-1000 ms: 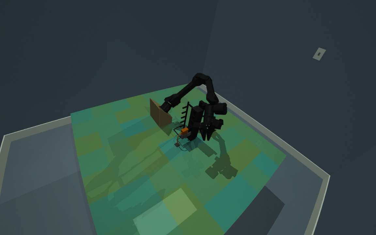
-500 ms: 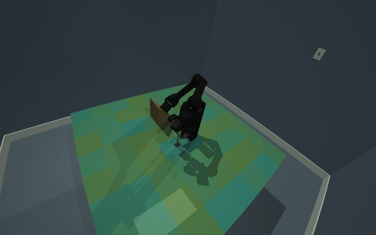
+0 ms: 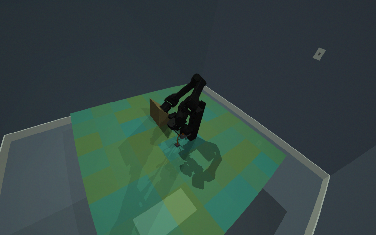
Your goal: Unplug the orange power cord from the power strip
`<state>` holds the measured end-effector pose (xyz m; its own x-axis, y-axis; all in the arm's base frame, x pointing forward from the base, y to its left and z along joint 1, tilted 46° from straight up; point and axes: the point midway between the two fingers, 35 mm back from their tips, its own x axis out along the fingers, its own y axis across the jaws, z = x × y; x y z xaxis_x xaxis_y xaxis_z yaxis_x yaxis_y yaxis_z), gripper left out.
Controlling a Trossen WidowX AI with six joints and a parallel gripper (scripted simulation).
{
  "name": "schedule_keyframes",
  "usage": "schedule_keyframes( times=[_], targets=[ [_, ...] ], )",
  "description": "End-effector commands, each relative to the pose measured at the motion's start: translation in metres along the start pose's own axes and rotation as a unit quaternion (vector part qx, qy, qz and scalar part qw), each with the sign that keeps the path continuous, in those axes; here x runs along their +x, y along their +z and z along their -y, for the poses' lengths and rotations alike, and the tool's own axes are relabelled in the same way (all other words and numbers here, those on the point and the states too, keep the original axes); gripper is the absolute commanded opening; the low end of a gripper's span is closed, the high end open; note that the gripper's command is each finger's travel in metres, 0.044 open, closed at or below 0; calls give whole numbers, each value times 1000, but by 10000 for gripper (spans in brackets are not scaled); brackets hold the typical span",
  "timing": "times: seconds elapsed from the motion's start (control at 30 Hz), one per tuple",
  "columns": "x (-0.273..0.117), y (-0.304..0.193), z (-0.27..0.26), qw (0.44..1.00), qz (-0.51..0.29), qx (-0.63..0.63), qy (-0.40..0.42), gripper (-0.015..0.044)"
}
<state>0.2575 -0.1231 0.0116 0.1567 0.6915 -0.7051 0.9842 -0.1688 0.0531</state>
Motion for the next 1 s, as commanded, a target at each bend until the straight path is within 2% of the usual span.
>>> schedule_keyframes(
  times=[0.0, 0.97],
  targets=[
    [0, -6, 0, 1000, -3, 2, 1, 160],
    [3, -39, 1, 1000, -4, 2, 1, 160]
  ],
)
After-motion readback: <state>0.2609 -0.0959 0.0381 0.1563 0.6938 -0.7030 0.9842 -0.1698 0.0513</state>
